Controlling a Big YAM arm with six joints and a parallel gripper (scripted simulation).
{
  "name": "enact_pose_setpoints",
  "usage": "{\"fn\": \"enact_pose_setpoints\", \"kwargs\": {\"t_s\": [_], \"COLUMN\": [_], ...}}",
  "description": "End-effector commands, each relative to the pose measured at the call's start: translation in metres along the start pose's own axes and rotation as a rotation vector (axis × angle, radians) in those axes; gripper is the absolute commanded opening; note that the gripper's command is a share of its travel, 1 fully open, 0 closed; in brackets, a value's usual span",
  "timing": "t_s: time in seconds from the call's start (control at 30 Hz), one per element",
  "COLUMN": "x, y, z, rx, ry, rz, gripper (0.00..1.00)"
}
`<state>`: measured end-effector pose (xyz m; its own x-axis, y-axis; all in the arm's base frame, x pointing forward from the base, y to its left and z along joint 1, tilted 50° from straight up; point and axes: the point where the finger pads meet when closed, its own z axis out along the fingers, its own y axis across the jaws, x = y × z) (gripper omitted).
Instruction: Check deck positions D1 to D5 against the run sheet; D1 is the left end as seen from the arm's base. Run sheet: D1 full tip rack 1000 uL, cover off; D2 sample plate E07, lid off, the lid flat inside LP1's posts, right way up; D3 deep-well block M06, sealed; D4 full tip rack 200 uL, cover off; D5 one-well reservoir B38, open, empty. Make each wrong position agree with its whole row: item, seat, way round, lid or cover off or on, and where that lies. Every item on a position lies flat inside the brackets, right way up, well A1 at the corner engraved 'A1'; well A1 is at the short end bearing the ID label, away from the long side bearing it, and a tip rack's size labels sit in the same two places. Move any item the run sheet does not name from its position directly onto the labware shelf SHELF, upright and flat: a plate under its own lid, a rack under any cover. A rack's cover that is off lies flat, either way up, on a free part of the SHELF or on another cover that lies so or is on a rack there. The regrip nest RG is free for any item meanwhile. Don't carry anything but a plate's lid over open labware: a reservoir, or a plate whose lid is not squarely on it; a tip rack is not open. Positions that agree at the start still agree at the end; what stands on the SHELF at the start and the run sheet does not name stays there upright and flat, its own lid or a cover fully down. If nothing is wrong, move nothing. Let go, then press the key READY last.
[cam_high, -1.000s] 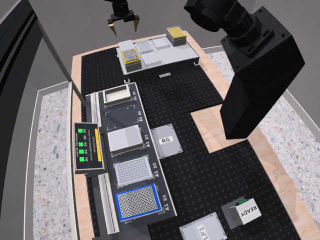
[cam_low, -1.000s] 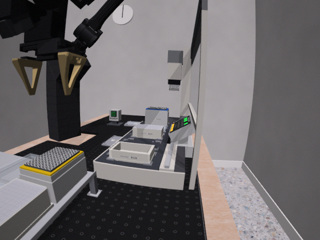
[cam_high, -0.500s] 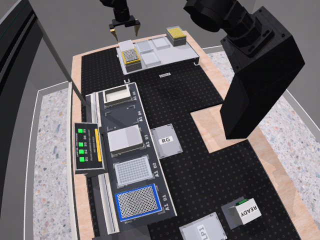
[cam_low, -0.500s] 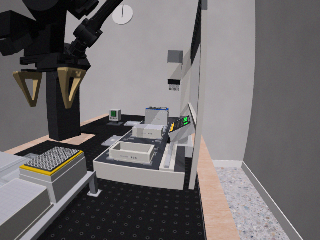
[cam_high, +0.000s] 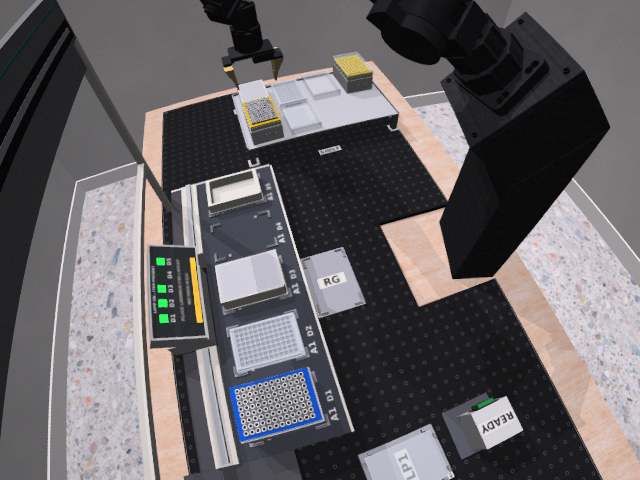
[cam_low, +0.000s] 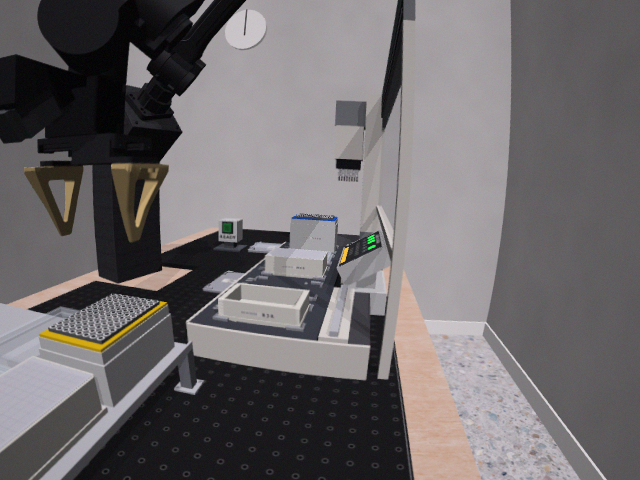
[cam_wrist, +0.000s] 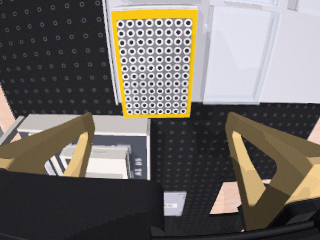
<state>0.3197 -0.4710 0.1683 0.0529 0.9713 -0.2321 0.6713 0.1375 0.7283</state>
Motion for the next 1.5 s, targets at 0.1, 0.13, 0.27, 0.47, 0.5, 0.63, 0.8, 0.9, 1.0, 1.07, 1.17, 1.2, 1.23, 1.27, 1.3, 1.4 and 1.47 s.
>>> {"fn": "enact_pose_setpoints", "kwargs": {"t_s": [0.1,0.13,0.27,0.47,0.5,0.63,0.8,0.9,1.0,1.07,1.17,1.2,1.23,1.27,1.3,1.4,1.47], "x": [-0.016,-0.013,-0.009,-0.012,-0.012,-0.019,-0.008,-0.015,-0.014,-0.011,-0.02,-0.018,-0.015,-0.012,-0.011,-0.007,-0.014], "y": [0.013,0.016,0.013,0.016,0.016,0.019,0.012,0.012,0.013,0.016,0.026,0.018,0.012,0.014,0.015,0.012,0.012], "z": [0.002,0.006,0.015,0.024,0.025,0.018,0.039,0.04,0.045,0.051,0.035,0.044,0.053,0.057,0.06,0.066,0.065], "rx": [-0.018,-0.02,-0.016,-0.021,-0.021,-0.026,-0.016,-0.018,-0.018,-0.021,-0.036,-0.026,-0.017,-0.019,-0.02,-0.016,-0.018], "ry": [-0.034,-0.027,-0.021,-0.026,-0.026,-0.048,-0.019,-0.032,-0.03,-0.024,-0.056,-0.045,-0.032,-0.026,-0.024,-0.018,-0.03], "rz": [-0.016,-0.021,-0.015,-0.02,-0.02,-0.022,-0.013,-0.012,-0.013,-0.018,-0.033,-0.02,-0.011,-0.016,-0.017,-0.012,-0.011], "gripper": [1.0,1.0,1.0,1.0,1.0,1.0,1.0,1.0,1.0,1.0,1.0,1.0,1.0,1.0,1.0,1.0,1.0]}}
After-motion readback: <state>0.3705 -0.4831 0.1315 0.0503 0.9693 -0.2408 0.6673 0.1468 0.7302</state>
